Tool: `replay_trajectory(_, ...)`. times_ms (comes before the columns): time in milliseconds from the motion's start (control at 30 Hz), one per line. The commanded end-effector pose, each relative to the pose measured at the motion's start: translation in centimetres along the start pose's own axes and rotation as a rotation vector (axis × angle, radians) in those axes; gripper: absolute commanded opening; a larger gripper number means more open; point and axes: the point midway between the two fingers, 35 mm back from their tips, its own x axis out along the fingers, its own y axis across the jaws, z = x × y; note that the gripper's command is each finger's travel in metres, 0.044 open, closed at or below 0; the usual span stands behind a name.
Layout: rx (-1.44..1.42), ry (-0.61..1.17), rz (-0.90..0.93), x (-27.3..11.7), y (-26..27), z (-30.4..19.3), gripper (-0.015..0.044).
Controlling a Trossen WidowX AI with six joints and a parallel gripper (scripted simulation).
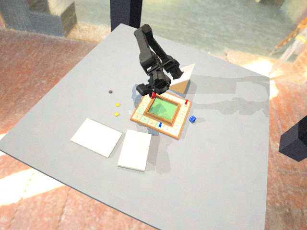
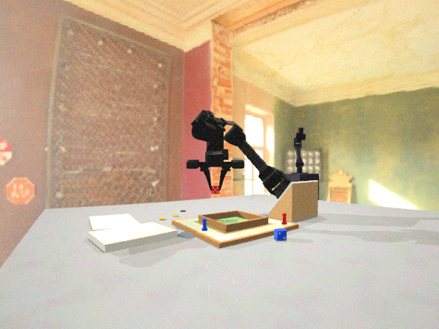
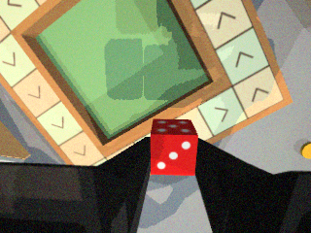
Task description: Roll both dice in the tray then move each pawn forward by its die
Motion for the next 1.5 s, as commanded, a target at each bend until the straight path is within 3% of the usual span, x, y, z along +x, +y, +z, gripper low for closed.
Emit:
replay_trajectory(0, -0.148, 0.007, 0.010, 0.7, 1.4, 1.8, 0.0000)
replay_trajectory(400, -0.533, 0.024, 0.013, 2.0, 5.0, 5.5, 0.0000)
replay_trajectory(700, -0.553, 0.010, 0.029, 2.2, 5.2, 5.6, 0.0000)
replay_trajectory(1100, -0.538, -0.325, 0.235, 3.4, 6.2, 5.2, 0.0000)
replay_trajectory(1467, -0.520, -0.687, 0.271, 3.6, 6.4, 5.3, 0.0000)
